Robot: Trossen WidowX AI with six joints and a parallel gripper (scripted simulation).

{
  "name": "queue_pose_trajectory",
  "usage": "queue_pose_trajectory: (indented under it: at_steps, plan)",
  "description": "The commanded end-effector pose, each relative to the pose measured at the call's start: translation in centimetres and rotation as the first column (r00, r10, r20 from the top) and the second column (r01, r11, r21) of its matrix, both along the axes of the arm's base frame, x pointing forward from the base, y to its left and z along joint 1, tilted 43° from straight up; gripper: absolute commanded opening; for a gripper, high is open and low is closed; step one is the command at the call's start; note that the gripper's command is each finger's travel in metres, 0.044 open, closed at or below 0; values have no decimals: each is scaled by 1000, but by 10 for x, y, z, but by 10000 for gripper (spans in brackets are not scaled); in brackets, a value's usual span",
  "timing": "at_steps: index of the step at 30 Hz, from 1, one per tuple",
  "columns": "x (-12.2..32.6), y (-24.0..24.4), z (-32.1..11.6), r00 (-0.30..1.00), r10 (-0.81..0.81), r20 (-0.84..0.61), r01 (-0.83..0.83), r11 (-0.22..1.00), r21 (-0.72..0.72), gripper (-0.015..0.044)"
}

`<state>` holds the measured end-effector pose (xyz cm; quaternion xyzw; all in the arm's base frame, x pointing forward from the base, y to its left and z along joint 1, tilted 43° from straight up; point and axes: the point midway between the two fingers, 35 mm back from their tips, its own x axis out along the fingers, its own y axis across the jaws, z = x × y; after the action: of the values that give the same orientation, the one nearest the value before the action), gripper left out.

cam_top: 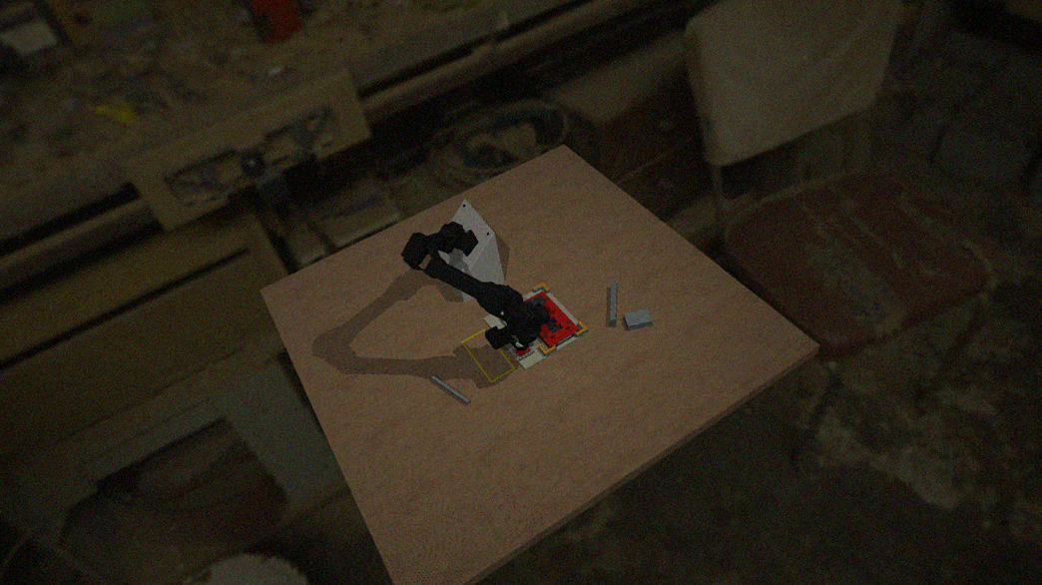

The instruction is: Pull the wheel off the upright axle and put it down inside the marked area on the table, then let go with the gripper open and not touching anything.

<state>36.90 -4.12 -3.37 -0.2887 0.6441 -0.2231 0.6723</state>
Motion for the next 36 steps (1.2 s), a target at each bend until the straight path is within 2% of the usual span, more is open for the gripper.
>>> queue_pose_trajectory:
  at_steps: [1, 36]
  plan:
    - [-1, 13, 10, 1000, 27, -4, -27, 1000, -1, 0]
    - [-2, 20, 18, 1000, 30, -1, -30, 1000, -2, 0]
